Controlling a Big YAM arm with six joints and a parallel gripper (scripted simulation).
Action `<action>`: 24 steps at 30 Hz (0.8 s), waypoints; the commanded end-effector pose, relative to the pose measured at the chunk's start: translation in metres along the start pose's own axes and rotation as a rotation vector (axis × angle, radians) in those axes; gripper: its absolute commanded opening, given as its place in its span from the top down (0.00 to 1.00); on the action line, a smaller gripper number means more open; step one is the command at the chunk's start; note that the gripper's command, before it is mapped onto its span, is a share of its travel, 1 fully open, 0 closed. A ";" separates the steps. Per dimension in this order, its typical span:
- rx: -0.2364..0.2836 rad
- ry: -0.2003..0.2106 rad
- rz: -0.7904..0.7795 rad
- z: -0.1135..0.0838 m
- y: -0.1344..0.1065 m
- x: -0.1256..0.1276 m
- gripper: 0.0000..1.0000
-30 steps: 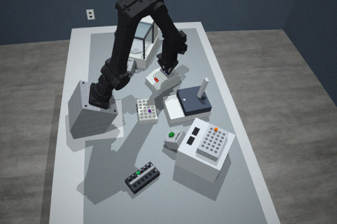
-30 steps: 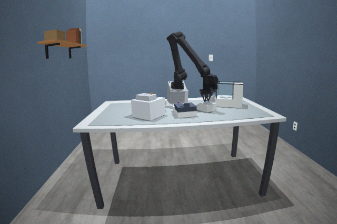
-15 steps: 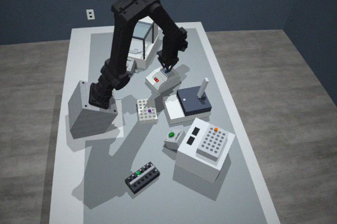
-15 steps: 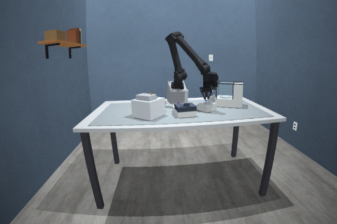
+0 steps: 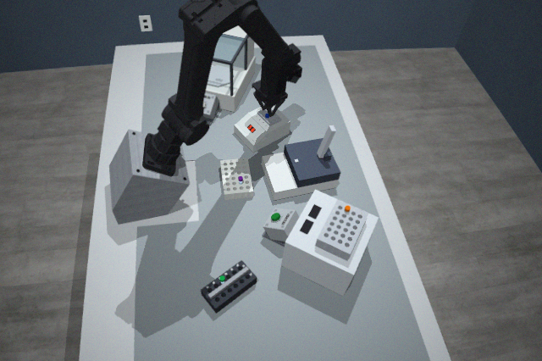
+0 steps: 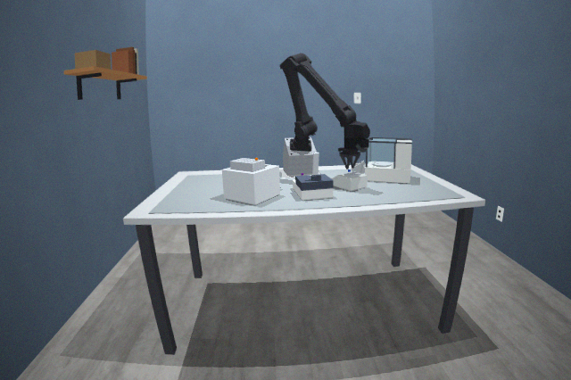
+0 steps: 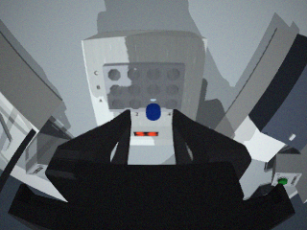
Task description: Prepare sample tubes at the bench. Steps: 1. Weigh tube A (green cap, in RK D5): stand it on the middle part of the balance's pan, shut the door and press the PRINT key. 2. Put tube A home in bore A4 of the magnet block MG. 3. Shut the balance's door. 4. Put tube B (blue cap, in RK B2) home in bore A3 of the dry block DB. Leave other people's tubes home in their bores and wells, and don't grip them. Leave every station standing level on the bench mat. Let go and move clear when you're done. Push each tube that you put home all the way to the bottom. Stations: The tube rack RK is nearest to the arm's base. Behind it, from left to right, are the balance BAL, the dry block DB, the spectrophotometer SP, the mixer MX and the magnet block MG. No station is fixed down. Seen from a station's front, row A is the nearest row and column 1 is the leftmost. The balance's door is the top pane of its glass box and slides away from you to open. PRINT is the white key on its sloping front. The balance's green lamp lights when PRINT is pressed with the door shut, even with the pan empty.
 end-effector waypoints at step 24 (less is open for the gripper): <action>-0.043 0.008 0.022 -0.018 0.020 0.000 0.64</action>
Point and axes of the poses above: the point where the finger pads meet when closed, its own z axis out along the fingers, its own x axis across the jaws, y = z × x, the point moved 10 cm from there along -z, back along the fingers, and after that the axes turned 5 degrees about z, right-handed, at the moved point
